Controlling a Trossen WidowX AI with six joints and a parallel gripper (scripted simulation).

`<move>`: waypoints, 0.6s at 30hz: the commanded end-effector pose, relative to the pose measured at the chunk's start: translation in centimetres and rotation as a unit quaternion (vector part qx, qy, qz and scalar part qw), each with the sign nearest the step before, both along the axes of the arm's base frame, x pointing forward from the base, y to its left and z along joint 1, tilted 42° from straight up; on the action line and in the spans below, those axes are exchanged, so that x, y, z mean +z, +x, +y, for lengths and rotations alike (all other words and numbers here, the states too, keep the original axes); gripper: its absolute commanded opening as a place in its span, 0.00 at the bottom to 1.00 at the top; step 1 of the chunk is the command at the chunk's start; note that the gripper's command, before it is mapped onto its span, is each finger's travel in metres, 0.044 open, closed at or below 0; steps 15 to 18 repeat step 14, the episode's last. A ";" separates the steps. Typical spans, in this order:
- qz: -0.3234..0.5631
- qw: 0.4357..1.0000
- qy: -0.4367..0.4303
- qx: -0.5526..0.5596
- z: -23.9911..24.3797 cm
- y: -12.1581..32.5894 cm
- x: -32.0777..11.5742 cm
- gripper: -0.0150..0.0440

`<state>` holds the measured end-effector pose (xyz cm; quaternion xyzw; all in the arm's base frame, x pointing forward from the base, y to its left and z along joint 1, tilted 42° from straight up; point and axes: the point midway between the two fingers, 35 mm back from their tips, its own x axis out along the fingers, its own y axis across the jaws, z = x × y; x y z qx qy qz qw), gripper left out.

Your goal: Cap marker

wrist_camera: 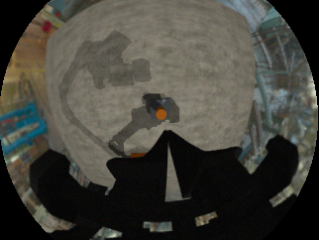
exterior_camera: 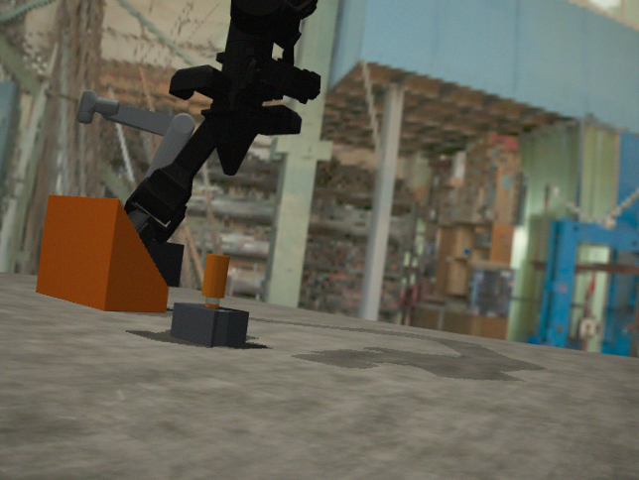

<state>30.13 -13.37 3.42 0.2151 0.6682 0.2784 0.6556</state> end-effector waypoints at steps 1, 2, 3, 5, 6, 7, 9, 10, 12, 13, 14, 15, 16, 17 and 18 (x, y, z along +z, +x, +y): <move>0.005 1.000 0.003 0.007 0.2 0.0 -0.1 0.34; 0.005 1.000 0.003 0.007 0.2 0.0 -0.1 0.39; 0.005 1.000 0.003 0.007 0.2 0.0 -0.1 0.43; 0.005 1.000 0.003 0.007 0.2 0.0 -0.1 0.52; 0.005 1.000 0.003 0.007 0.2 0.0 -0.1 0.57; 0.005 1.000 0.003 0.007 0.2 0.0 -0.1 0.61; 0.005 1.000 0.003 0.007 0.2 0.0 -0.1 0.70; 0.005 1.000 0.003 0.007 0.2 0.0 -0.1 0.74; 0.005 1.000 0.003 0.007 0.2 0.0 -0.1 0.83; 0.005 1.000 0.003 0.007 0.2 0.0 -0.1 0.88; 0.005 1.000 0.003 0.007 0.2 0.0 -0.1 0.92; 0.005 1.000 0.003 0.007 0.2 0.0 -0.1 0.92; 0.005 1.000 0.003 0.007 0.2 0.0 -0.1 0.92; 0.005 1.000 0.003 0.007 0.2 0.0 -0.1 0.92; 0.005 1.000 0.003 0.007 0.2 0.0 -0.1 0.92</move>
